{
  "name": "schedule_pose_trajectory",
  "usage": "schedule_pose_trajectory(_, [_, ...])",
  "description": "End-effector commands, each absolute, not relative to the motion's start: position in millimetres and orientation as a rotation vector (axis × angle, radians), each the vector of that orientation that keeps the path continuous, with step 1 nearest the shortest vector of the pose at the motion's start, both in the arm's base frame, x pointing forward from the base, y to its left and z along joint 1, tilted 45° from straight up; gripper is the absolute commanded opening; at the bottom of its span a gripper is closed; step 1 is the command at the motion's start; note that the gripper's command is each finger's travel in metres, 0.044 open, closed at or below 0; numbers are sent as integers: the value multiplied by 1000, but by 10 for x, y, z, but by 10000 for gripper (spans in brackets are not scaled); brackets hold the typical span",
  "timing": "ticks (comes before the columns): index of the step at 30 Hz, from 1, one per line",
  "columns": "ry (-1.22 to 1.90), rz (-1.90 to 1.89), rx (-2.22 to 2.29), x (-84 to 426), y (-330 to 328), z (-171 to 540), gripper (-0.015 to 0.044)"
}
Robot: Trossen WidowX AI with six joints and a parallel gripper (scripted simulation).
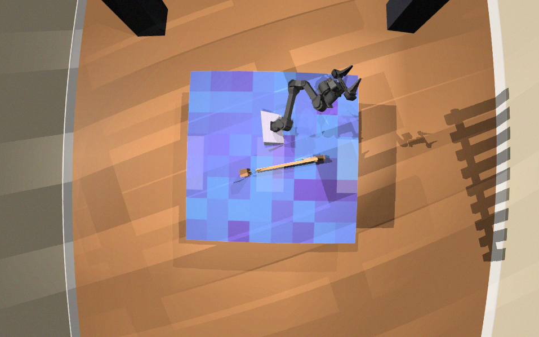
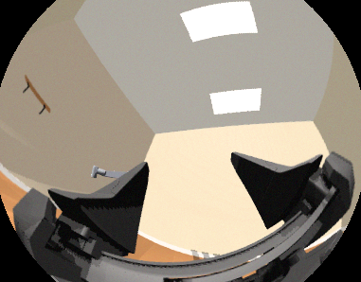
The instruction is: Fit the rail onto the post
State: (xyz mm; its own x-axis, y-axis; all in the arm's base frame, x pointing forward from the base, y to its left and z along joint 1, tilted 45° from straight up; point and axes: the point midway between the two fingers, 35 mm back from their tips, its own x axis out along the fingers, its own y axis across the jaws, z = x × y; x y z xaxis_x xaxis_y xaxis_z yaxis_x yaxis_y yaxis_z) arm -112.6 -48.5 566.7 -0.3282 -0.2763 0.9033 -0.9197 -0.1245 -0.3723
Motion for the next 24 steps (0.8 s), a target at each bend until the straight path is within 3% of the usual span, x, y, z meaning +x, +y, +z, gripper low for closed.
schedule_pose_trajectory(1, [-1583,1477,1340,-1098,-477,5676,426])
schedule_pose_trajectory(11, [-1408,1018,1205,-15,-245,5911,440])
schedule_pose_trajectory(24, [-905,279,641,2106,-92,5545,440])
